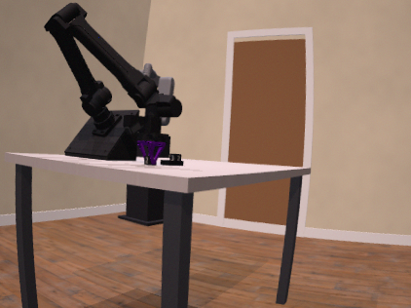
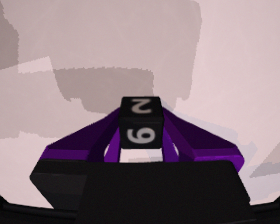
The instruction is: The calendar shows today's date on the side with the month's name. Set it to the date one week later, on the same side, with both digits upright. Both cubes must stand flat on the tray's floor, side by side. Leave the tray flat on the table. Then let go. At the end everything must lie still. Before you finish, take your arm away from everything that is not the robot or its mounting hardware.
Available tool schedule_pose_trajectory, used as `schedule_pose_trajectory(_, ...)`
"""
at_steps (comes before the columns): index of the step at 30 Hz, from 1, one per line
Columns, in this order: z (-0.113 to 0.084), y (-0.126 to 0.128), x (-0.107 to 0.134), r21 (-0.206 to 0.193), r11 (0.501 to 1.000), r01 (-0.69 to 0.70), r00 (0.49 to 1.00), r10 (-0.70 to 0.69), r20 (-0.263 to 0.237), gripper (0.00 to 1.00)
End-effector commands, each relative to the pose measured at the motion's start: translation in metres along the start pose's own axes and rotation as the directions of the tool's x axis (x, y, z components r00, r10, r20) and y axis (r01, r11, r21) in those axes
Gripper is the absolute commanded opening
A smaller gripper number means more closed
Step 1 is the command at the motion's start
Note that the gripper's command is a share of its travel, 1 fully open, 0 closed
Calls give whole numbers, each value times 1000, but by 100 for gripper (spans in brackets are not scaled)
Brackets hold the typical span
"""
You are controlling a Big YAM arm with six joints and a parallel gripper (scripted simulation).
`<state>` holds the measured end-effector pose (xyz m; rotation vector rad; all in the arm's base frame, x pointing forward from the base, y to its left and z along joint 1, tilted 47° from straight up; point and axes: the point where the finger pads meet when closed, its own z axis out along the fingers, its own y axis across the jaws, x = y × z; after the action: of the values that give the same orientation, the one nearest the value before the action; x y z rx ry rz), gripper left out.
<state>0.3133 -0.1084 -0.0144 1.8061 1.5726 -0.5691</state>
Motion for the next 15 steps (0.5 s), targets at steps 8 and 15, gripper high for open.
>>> schedule_pose_trajectory(8, 2, -2, 3, -2, 1000, 16, 1000, -16, -1, 25)
schedule_pose_trajectory(15, -32, 16, 1, -38, 999, -16, 1000, 15, -8, 25)
